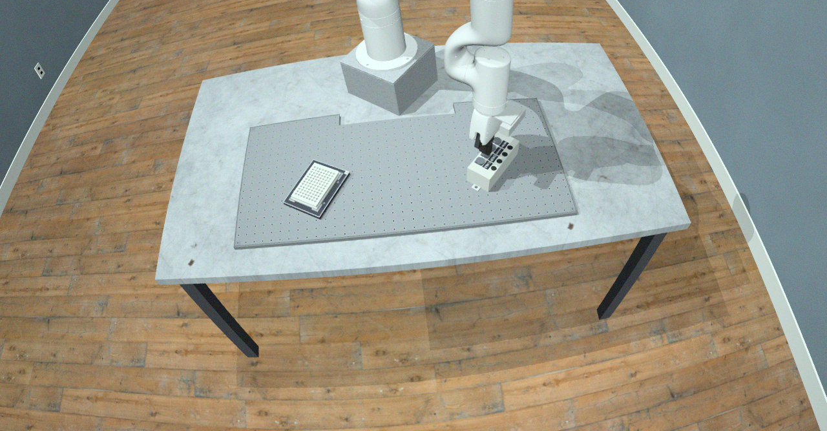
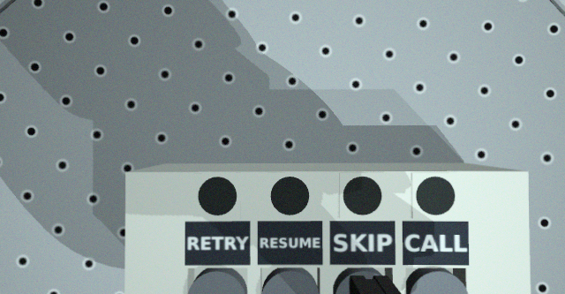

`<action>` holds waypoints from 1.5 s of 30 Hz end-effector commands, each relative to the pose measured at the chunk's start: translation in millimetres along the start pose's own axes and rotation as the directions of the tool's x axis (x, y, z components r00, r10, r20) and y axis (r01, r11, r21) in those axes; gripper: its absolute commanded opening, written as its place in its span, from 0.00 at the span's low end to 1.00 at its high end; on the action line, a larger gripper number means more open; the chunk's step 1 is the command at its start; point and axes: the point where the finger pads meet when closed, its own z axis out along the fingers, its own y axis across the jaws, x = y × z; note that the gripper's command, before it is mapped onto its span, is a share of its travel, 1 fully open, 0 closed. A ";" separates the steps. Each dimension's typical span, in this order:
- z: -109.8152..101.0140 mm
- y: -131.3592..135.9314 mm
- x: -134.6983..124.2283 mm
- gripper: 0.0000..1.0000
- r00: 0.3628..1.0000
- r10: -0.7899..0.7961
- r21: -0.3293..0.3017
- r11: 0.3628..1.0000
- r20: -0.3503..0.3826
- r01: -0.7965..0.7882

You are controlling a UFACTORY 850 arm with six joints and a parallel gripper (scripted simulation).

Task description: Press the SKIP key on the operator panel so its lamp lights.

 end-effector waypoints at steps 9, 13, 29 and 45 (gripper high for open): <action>7.1 0.1 0.6 0.00 1.000 0.000 0.000 1.000 -0.005 0.000; 7.9 0.1 0.6 0.00 1.000 0.000 0.000 1.000 -0.005 0.000; 7.9 0.1 0.6 0.00 1.000 0.000 0.000 1.000 -0.005 0.000; -3.6 0.1 0.4 0.00 1.000 0.000 0.000 1.000 -0.005 0.000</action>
